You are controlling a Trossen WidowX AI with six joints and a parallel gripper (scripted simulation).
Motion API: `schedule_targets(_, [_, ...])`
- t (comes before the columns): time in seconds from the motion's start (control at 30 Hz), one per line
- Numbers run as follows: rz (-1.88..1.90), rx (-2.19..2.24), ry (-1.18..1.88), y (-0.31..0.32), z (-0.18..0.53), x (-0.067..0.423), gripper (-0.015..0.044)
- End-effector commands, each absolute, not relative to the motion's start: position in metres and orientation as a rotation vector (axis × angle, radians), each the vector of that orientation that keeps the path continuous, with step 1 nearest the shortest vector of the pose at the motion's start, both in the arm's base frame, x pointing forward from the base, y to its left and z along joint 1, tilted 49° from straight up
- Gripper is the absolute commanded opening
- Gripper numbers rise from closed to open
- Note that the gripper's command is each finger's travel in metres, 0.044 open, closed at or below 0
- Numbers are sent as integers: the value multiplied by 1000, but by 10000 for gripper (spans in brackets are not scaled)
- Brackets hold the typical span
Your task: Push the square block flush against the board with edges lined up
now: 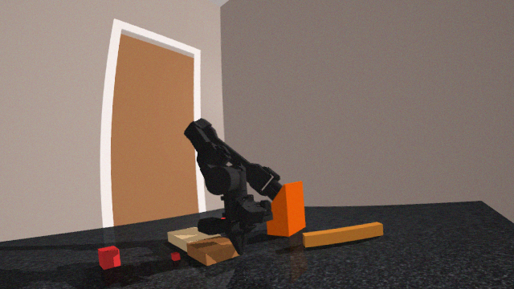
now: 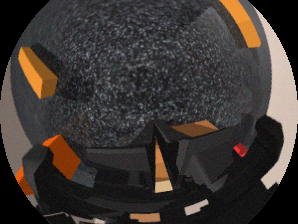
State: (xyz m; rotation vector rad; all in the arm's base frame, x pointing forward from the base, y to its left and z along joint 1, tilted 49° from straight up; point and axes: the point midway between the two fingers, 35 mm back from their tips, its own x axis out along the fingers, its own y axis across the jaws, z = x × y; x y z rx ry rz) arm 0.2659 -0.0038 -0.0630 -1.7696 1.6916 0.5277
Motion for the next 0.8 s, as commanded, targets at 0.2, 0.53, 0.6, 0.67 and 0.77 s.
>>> schedule_targets(0.2, [526, -1771, 1696, -10, -58, 265, 0])
schedule_targets(0.53, [526, -1771, 1695, 0, -68, 268, 0])
schedule_targets(0.6, [526, -1771, 1695, 2, -70, 269, 0])
schedule_targets(0.67, [526, -1771, 1695, 4, -73, 270, 0])
schedule_targets(0.77, [526, -1771, 1695, 8, -76, 270, 0])
